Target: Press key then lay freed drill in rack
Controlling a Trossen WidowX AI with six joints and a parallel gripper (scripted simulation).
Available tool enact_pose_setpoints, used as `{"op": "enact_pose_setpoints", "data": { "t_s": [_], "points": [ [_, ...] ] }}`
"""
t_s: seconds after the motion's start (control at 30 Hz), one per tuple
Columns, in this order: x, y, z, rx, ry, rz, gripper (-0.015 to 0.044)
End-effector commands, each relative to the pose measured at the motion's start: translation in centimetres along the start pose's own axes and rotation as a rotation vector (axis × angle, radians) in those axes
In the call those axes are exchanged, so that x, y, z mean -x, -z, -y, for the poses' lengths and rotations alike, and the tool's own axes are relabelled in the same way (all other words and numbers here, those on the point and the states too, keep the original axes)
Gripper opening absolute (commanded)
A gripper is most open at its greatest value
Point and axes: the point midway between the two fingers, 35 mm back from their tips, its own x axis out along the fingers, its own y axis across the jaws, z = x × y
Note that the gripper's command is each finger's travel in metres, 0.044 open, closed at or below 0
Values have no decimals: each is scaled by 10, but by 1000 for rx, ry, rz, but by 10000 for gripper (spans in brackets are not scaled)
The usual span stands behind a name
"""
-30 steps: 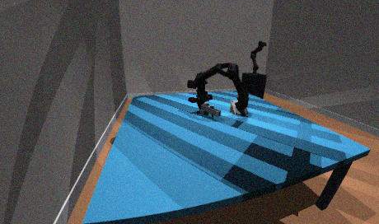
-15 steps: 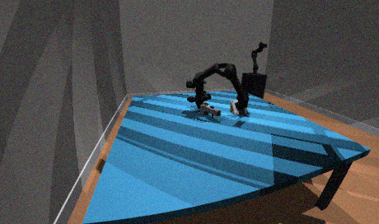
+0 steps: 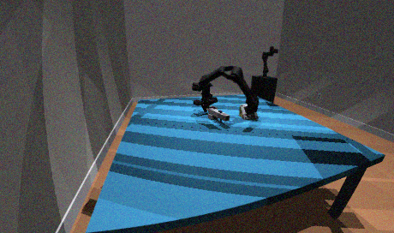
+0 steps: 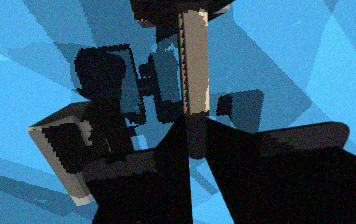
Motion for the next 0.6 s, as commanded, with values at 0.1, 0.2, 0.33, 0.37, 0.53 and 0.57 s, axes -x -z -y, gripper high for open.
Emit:
{"op": "enact_pose_setpoints", "data": {
  "t_s": [0.1,0.2,0.33,0.37,0.53,0.57],
  "points": [
    [0,0,0,0,0,0,105],
    [0,0,0,0,0,0,184],
    [0,0,0,0,0,0,289],
    [0,-1,0,0,0,0,315],
    [-2,-4,0,1,0,-2,440],
    [-2,-5,0,1,0,-2,440]
  ]
}}
